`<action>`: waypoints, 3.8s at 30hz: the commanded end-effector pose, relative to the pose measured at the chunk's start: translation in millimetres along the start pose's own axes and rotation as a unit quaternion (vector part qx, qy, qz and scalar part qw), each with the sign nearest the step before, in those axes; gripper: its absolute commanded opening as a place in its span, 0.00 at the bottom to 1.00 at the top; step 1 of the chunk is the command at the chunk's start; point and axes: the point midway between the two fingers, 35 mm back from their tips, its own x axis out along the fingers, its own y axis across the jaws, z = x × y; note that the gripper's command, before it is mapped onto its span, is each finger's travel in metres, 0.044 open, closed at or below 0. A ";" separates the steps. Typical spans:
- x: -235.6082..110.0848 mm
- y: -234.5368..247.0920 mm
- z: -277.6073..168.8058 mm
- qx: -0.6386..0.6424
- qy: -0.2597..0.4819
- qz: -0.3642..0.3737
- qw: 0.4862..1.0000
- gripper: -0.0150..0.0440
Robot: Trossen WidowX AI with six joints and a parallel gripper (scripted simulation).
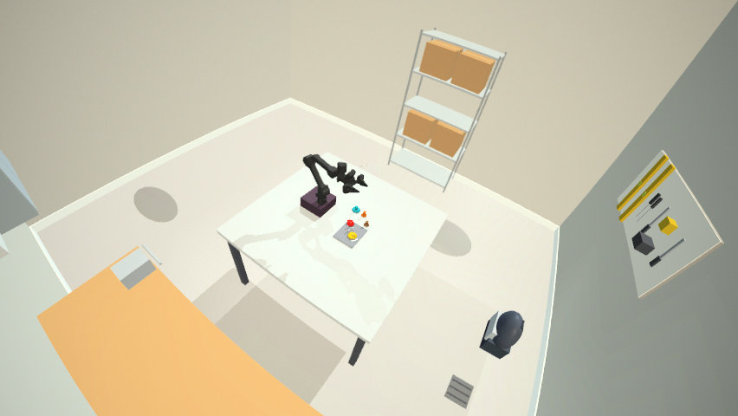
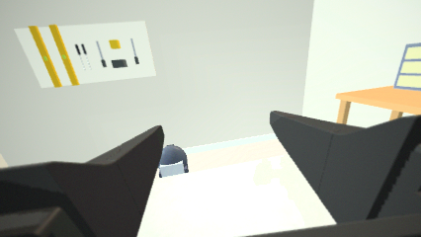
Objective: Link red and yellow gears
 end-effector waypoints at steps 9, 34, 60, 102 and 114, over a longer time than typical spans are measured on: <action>20.6 72.7 -103.6 0.030 0.228 0.096 0.969 1.00; -140.5 190.3 -304.7 -0.130 0.720 0.169 0.661 1.00; -144.4 191.5 -346.8 -0.130 0.720 0.169 0.661 1.00; -134.3 204.7 -313.0 -0.136 0.704 0.196 0.669 0.25; -129.4 203.3 -280.8 -0.134 0.708 0.188 0.667 0.25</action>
